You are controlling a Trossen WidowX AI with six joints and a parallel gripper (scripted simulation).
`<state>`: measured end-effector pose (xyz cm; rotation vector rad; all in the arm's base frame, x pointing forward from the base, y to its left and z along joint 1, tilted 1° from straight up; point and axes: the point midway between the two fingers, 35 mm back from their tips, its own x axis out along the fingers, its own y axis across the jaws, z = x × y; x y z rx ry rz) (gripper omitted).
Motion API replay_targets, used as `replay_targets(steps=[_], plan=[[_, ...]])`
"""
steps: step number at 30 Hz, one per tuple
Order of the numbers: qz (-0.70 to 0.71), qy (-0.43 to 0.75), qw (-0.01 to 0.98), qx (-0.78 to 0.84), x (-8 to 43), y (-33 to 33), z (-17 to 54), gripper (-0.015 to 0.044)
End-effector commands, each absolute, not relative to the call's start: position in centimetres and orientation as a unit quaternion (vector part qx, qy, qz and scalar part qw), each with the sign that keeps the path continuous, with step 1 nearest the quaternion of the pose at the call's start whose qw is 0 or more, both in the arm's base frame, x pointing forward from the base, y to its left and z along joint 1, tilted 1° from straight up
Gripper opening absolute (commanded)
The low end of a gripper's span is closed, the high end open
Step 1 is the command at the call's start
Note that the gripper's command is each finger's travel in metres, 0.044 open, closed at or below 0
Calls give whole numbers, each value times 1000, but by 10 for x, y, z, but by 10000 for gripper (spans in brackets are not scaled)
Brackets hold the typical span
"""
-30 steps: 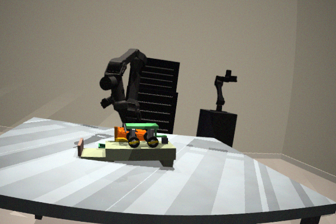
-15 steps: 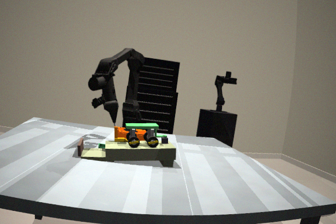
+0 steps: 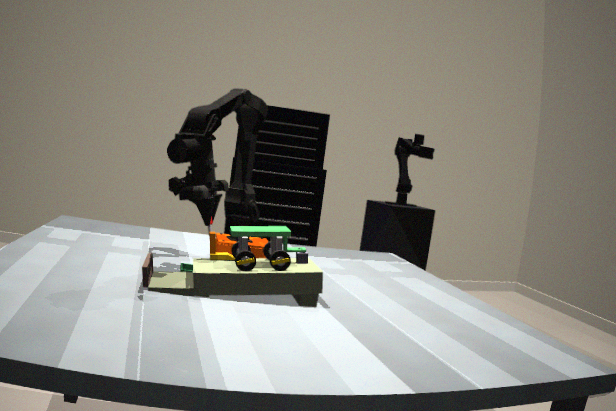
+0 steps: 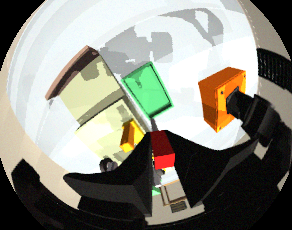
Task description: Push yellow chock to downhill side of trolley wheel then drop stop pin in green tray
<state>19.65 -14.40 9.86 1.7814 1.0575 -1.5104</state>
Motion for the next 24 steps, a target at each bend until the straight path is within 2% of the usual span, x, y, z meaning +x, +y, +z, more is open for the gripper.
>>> replay_targets(steps=[1, 24], plan=[[-597, 344, 249, 681, 197, -143, 100, 0], [-697, 80, 49, 710, 198, -139, 100, 0]])
